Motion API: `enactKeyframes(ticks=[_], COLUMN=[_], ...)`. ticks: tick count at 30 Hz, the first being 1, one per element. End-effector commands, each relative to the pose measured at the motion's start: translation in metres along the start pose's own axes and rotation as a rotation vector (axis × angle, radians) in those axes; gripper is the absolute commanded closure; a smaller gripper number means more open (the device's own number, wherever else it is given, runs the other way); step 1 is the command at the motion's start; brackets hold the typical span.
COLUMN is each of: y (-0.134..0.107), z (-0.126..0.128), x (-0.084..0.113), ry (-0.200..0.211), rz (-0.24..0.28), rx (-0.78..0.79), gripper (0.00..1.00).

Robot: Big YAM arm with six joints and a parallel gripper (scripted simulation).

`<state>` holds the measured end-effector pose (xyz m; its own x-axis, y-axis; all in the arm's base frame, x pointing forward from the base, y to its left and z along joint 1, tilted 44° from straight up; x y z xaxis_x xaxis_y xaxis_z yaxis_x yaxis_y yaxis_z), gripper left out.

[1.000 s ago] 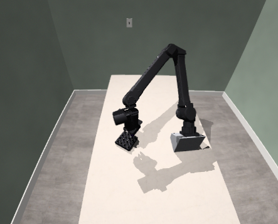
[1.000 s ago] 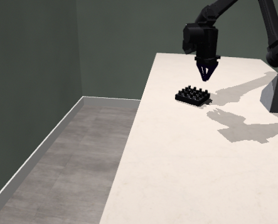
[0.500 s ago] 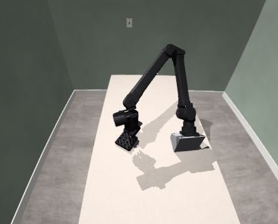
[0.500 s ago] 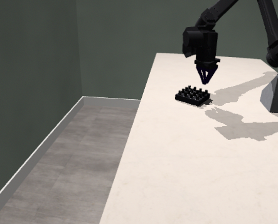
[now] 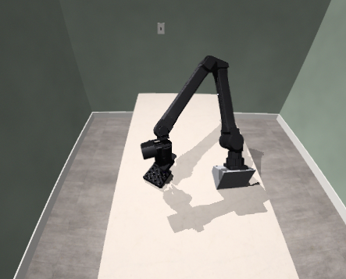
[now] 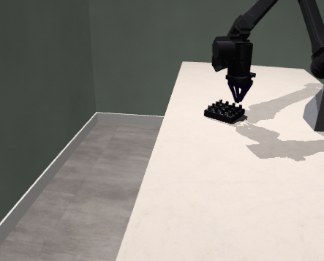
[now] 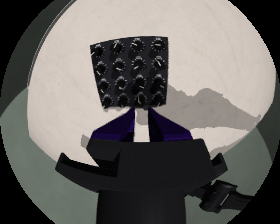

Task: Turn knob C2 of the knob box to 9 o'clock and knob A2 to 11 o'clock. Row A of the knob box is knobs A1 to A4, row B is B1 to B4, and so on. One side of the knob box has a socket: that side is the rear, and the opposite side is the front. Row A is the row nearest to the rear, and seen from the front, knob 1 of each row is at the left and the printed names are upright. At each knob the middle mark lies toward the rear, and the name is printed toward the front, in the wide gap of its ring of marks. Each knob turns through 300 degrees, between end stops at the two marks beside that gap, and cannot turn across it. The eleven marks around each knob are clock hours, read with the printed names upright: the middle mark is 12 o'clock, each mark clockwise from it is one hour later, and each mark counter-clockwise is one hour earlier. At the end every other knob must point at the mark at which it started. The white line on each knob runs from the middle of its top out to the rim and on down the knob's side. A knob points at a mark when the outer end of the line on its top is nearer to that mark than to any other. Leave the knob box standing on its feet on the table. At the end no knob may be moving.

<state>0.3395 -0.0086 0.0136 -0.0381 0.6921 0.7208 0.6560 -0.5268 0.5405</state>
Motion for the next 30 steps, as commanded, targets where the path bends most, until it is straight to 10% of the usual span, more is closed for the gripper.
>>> enactKeyframes(ticks=[1,30], y=[0.0013,0.0041], z=[0.0014,0.0048], x=[-0.0075,-0.0124], ry=[-0.001,0.008], rz=[-0.002,-0.006], rx=[0.005,-0.003], gripper=[0.82,0.82])
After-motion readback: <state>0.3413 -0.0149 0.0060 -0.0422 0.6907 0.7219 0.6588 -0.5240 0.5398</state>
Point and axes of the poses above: the point where the finger pads meet when closed, its own x axis back along the fingers, its own z axis across the jaws, y = z × x, the point moved 3 cm from there along x, back along the fingers, and after that the axes turned 15 degrees about -x, right-handed, at the moved point
